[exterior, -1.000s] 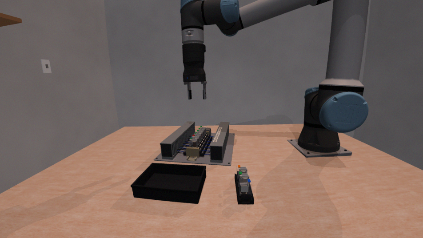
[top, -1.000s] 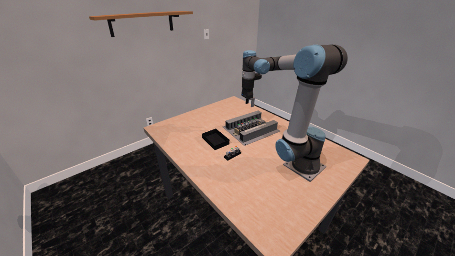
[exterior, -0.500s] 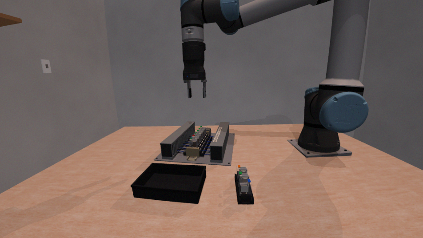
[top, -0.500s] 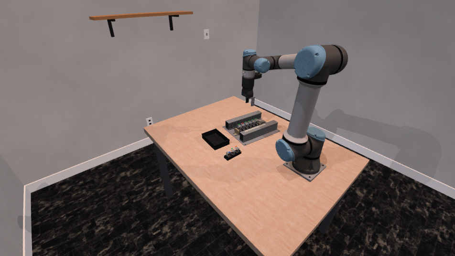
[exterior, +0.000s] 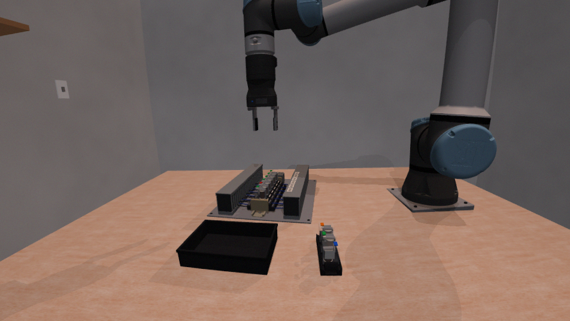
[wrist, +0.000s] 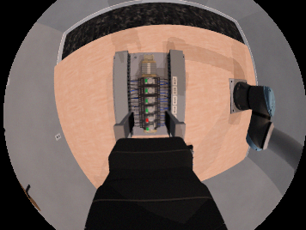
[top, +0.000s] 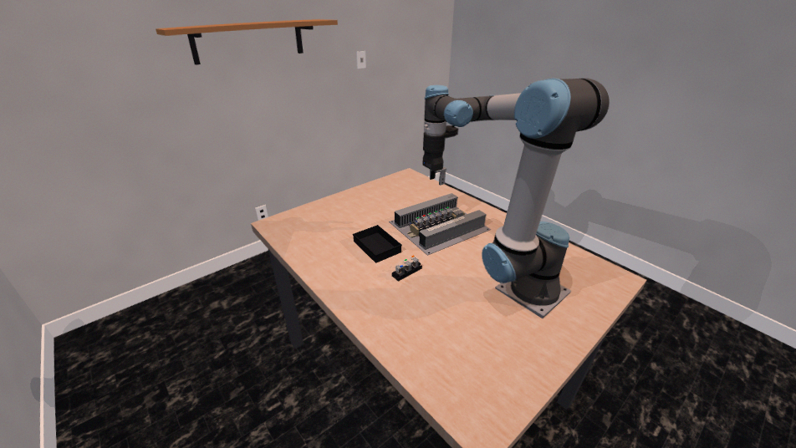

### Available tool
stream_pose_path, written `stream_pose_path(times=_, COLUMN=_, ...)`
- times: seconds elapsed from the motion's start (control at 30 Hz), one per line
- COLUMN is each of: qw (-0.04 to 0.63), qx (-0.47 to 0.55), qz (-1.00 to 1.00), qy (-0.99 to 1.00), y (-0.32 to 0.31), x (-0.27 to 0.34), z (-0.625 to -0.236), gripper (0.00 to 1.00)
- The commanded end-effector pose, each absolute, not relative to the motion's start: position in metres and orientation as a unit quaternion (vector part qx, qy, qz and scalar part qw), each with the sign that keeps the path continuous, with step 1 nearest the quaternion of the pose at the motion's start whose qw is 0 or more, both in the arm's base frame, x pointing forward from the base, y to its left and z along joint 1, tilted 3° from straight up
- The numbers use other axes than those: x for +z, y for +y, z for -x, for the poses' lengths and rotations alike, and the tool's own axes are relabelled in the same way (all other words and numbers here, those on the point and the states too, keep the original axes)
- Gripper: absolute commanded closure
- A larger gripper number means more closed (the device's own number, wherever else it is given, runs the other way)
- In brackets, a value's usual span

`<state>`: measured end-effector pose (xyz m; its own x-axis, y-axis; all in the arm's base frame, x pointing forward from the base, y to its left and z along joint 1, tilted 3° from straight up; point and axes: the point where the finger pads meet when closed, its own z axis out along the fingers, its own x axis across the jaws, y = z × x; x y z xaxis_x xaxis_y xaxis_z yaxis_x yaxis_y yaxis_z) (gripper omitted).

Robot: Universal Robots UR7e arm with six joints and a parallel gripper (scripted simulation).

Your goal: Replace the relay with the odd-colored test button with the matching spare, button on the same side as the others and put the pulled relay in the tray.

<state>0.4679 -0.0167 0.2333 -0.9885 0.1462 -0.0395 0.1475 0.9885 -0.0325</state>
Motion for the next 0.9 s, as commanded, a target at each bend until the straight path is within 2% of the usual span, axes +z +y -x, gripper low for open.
stream_pose_path(times=0.0, qw=0.019, qx=-0.018, qz=-0.074, qy=0.997, y=-0.0168, x=0.2339, z=-0.4682, gripper=0.0)
stream_pose_path(times=0.87, qw=0.019, qx=-0.018, qz=-0.074, qy=0.997, y=-0.0167, x=0.2364, z=-0.468, gripper=0.0)
